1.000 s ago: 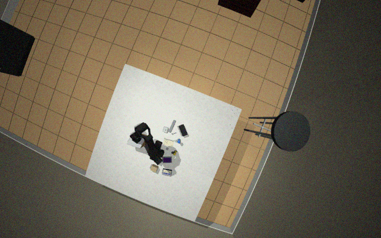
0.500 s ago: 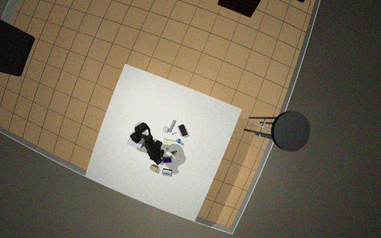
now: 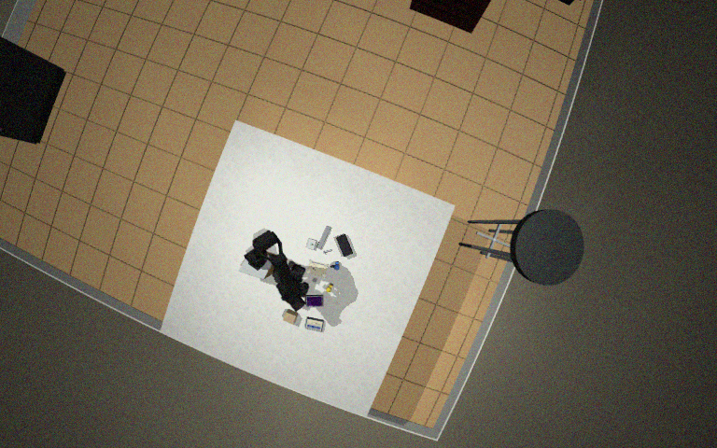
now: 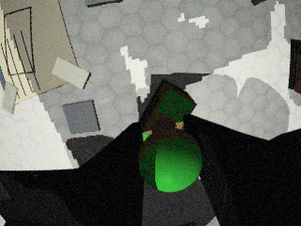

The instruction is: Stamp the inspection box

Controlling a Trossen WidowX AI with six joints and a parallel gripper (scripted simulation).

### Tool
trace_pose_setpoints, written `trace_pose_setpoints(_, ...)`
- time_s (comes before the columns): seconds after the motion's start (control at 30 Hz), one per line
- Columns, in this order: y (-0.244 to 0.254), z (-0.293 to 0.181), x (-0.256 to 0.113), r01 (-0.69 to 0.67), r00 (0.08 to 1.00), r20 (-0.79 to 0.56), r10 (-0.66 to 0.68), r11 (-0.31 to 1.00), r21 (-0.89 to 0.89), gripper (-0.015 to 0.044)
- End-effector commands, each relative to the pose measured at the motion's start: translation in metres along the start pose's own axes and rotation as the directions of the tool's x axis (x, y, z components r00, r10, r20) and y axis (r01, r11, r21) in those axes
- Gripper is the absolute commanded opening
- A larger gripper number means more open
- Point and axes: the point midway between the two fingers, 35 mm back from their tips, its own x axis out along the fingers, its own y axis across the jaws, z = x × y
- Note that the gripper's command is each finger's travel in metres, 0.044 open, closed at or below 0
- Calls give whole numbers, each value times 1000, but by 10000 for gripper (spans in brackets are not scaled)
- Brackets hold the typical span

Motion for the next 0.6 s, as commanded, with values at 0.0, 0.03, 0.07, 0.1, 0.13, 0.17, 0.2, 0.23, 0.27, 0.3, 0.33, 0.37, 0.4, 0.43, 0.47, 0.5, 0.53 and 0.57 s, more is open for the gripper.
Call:
trace_pose_setpoints(0.0, -1, 2, -3, 7, 1000, 3, -7, 1000, -9, 0)
trace_pose_setpoints(0.03, -1, 2, -4, 7, 1000, 3, -7, 1000, -9, 0)
trace_pose_setpoints(0.07, -1, 2, -4, 7, 1000, 3, -7, 1000, -9, 0)
trace_pose_setpoints(0.1, -1, 2, -5, 7, 1000, 3, -7, 1000, -9, 0)
trace_pose_setpoints(0.13, -1, 2, -5, 7, 1000, 3, -7, 1000, -9, 0)
trace_pose_setpoints(0.17, -1, 2, -6, 7, 1000, 3, -7, 1000, -9, 0)
trace_pose_setpoints(0.2, -1, 2, -6, 7, 1000, 3, -7, 1000, -9, 0)
trace_pose_setpoints(0.23, -1, 2, -7, 7, 1000, 3, -7, 1000, -9, 0)
trace_pose_setpoints(0.27, -1, 2, -7, 7, 1000, 3, -7, 1000, -9, 0)
trace_pose_setpoints(0.3, -1, 2, -7, 7, 1000, 3, -7, 1000, -9, 0)
trace_pose_setpoints(0.33, -1, 2, -8, 7, 1000, 3, -7, 1000, -9, 0)
trace_pose_setpoints(0.37, -1, 2, -8, 7, 1000, 3, -7, 1000, -9, 0)
trace_pose_setpoints(0.4, -1, 2, -9, 7, 1000, 3, -7, 1000, -9, 0)
trace_pose_setpoints(0.43, -1, 2, -9, 7, 1000, 3, -7, 1000, -9, 0)
trace_pose_setpoints(0.47, -1, 2, -10, 7, 1000, 3, -7, 1000, -9, 0)
trace_pose_setpoints(0.5, -1, 2, -10, 7, 1000, 3, -7, 1000, -9, 0)
trace_pose_setpoints(0.53, -1, 2, -11, 7, 1000, 3, -7, 1000, -9, 0)
trace_pose_setpoints(0.57, -1, 2, -11, 7, 1000, 3, -7, 1000, -9, 0)
